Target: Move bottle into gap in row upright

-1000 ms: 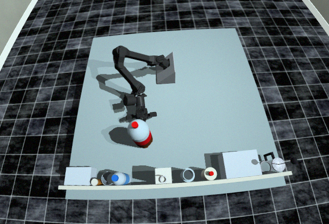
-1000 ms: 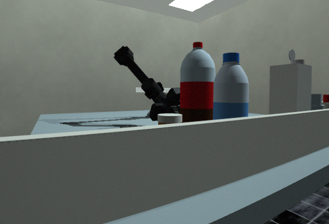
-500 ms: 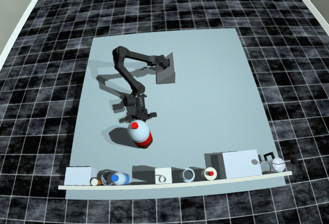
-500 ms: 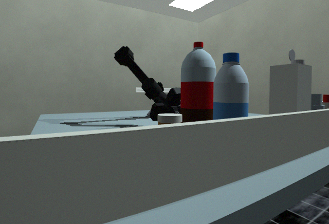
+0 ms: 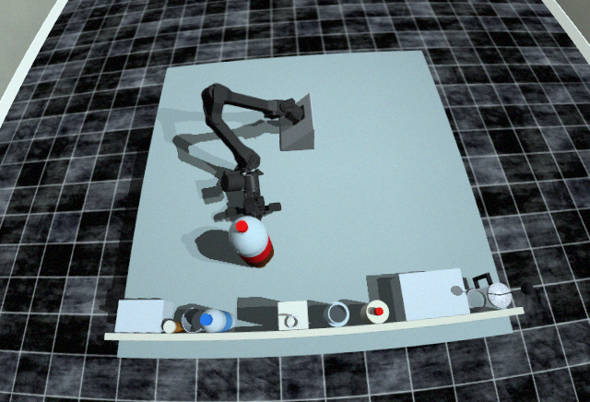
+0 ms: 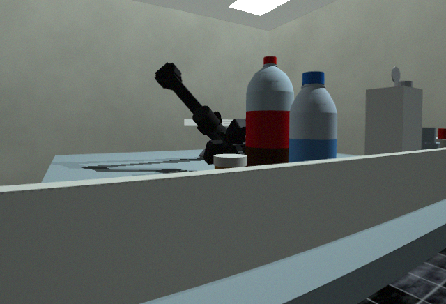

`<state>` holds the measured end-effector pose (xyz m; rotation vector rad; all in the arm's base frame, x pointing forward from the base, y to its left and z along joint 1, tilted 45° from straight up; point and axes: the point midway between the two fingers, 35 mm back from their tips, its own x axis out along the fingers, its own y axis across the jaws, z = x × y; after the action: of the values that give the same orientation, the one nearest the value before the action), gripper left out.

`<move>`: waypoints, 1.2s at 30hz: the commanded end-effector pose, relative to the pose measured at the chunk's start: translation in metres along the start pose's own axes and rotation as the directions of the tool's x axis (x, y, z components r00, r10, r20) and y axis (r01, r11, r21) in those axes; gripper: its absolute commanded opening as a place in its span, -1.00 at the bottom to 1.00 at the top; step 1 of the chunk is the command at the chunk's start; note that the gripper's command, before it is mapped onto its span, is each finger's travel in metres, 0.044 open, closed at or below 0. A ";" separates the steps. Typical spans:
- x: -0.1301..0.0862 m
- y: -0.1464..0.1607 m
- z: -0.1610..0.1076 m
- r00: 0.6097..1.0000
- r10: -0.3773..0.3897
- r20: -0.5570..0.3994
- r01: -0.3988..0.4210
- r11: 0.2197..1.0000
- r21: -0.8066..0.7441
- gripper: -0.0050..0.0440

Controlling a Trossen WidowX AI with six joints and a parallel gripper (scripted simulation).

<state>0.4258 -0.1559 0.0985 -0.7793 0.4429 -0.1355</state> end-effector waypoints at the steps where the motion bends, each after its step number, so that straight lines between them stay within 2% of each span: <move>1: 0.002 -0.005 0.009 1.000 -0.013 0.018 0.013 1.000 0.001 -1.00; 36: 0.016 -0.005 0.015 1.000 -0.012 0.016 0.012 1.000 0.002 -1.00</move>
<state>0.4407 -0.1559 0.0983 -0.7793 0.4430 -0.1353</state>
